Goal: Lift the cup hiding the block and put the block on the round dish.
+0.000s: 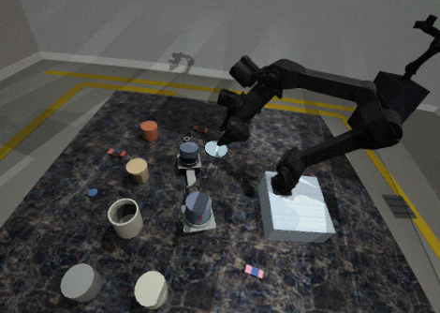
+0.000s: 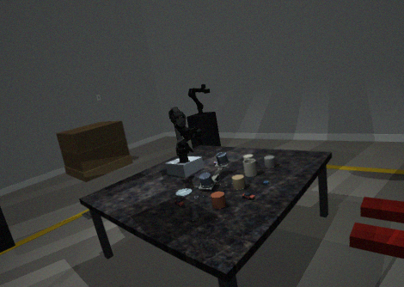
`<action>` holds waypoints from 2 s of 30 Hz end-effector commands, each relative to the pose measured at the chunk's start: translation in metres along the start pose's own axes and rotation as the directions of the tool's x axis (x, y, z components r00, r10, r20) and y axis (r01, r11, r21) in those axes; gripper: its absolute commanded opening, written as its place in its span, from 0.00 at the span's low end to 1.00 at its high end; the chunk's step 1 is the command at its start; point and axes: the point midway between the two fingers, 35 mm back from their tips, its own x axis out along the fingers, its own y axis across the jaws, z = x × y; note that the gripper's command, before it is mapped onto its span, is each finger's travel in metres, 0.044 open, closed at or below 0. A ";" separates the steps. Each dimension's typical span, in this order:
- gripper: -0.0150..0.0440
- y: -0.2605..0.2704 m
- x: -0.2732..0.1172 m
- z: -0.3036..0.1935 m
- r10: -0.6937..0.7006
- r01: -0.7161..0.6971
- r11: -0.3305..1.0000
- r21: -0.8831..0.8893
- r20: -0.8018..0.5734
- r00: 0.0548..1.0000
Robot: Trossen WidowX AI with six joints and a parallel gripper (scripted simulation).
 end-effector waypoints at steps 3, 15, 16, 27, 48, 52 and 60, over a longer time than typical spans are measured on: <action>1.00 -0.014 0.012 0.015 -0.030 0.046 0.981 0.187 -0.084 0.996; 1.00 -0.040 0.046 0.040 -0.090 0.199 0.844 0.499 -0.234 0.968; 1.00 -0.042 0.049 0.042 -0.095 0.215 0.826 0.521 -0.246 0.965; 1.00 -0.063 0.092 0.057 -0.156 0.392 0.598 0.699 -0.378 0.913; 1.00 -0.087 0.146 0.056 -0.221 0.539 0.310 0.783 -0.492 0.842; 1.00 -0.088 0.147 0.056 -0.221 0.539 0.310 0.783 -0.492 0.842; 1.00 -0.090 0.157 0.050 -0.221 0.539 0.310 0.783 -0.492 0.842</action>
